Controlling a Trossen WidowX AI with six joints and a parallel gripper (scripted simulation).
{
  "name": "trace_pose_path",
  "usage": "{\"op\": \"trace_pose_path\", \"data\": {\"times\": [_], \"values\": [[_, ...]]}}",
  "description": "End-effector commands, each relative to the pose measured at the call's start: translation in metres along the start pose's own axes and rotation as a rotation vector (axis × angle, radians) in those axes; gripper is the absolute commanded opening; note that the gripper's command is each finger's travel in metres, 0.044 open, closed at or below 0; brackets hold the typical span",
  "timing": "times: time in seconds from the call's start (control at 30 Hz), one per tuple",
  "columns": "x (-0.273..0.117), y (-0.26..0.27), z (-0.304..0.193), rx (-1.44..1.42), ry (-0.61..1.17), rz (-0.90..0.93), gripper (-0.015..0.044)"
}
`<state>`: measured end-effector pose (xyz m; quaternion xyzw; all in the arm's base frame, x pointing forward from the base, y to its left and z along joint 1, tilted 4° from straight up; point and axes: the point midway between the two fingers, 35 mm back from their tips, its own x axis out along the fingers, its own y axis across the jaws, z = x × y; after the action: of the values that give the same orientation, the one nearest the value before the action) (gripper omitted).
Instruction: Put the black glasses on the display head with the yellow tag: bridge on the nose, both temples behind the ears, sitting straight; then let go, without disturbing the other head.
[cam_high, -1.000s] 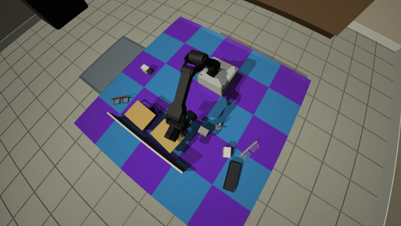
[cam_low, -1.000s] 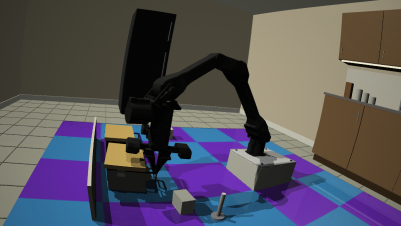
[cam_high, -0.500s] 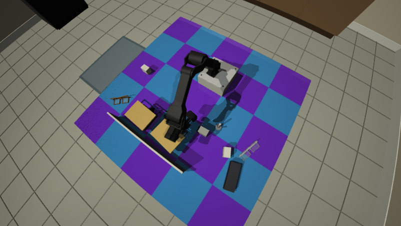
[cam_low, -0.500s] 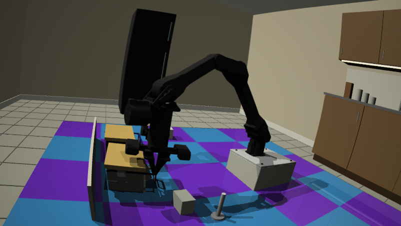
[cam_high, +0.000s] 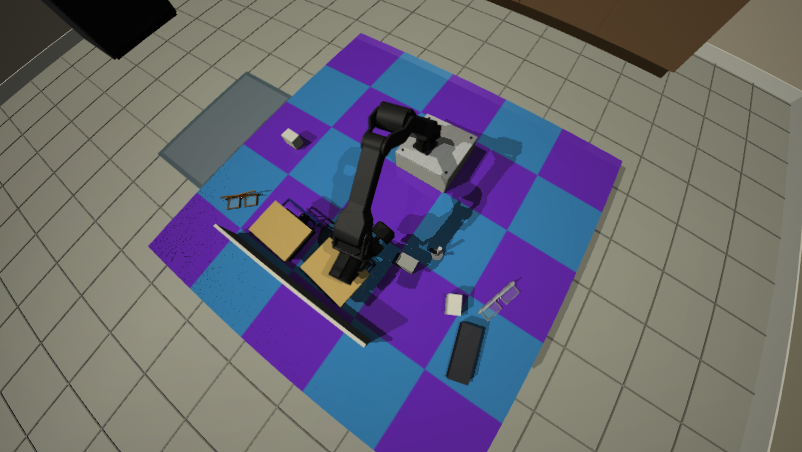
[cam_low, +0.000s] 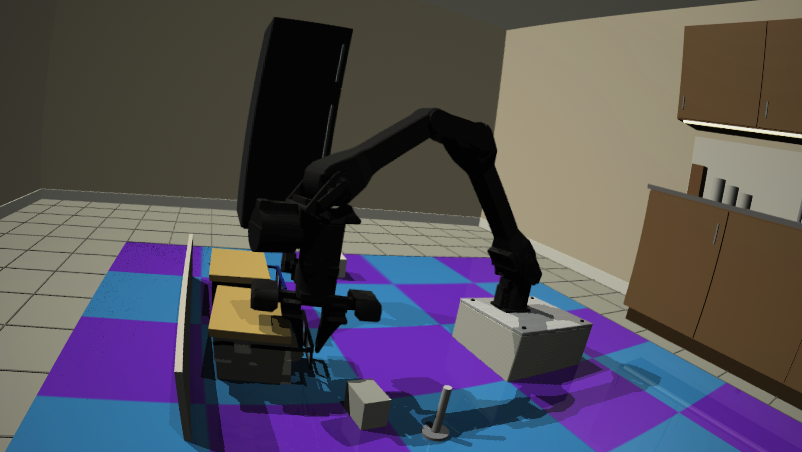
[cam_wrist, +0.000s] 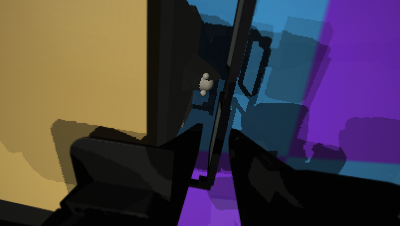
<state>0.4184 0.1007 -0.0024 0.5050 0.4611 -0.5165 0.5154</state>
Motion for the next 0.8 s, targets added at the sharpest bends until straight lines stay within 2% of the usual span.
{"op": "trace_pose_path", "data": {"times": [0.0,0.2,0.37,0.77], "values": [[-0.002,0.000,0.000,0.000,0.000,-0.002,0.0107],[-0.034,0.001,0.000,-0.004,0.002,-0.035,0.0107],[-0.035,-0.003,0.000,-0.004,0.002,-0.035,0.0107],[-0.050,-0.049,0.000,-0.005,0.002,-0.039,0.0107]]}}
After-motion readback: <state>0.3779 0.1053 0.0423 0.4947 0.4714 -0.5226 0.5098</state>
